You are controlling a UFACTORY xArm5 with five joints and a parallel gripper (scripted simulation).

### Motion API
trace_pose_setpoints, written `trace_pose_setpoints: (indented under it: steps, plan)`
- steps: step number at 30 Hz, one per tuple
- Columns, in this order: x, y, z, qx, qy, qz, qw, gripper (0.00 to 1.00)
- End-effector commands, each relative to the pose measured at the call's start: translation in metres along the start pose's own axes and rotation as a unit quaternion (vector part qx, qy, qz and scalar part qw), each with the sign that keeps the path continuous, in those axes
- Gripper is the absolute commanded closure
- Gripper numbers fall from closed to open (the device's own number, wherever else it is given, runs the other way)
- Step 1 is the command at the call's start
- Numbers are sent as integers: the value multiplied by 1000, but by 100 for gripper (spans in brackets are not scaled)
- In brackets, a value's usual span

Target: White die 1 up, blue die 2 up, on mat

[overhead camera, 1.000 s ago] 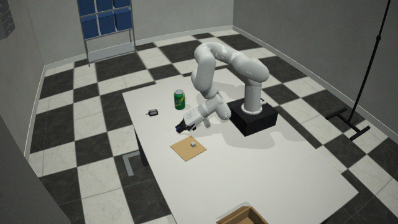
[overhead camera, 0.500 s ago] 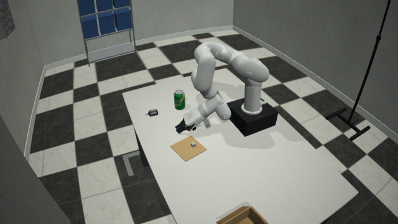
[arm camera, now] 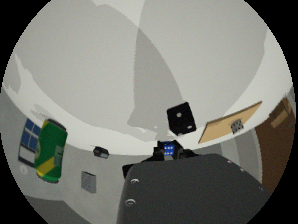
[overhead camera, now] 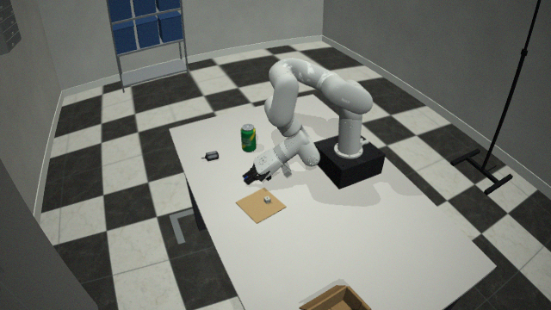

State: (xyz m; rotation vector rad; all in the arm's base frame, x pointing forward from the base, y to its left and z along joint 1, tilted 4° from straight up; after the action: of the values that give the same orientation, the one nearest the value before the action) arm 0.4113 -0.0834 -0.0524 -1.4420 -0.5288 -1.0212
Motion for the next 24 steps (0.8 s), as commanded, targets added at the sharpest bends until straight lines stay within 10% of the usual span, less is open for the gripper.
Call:
trace_pose_setpoints:
  steps: [1,24]
  plan:
    - [1,0,0,0,0,-1,1000,85]
    - [1,0,0,0,0,-1,1000,64]
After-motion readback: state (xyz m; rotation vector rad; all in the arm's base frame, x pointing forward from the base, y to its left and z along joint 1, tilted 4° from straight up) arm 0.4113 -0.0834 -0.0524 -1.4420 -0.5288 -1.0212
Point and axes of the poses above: the point where the finger pads meet when closed, its own y axis out along the fingers, its own z axis across the jaws, x = y × z, the point moved 1 cm from there along -y, back along the fingers, and after that the axes turned 12 degrees about y, right-handed, at the moved point
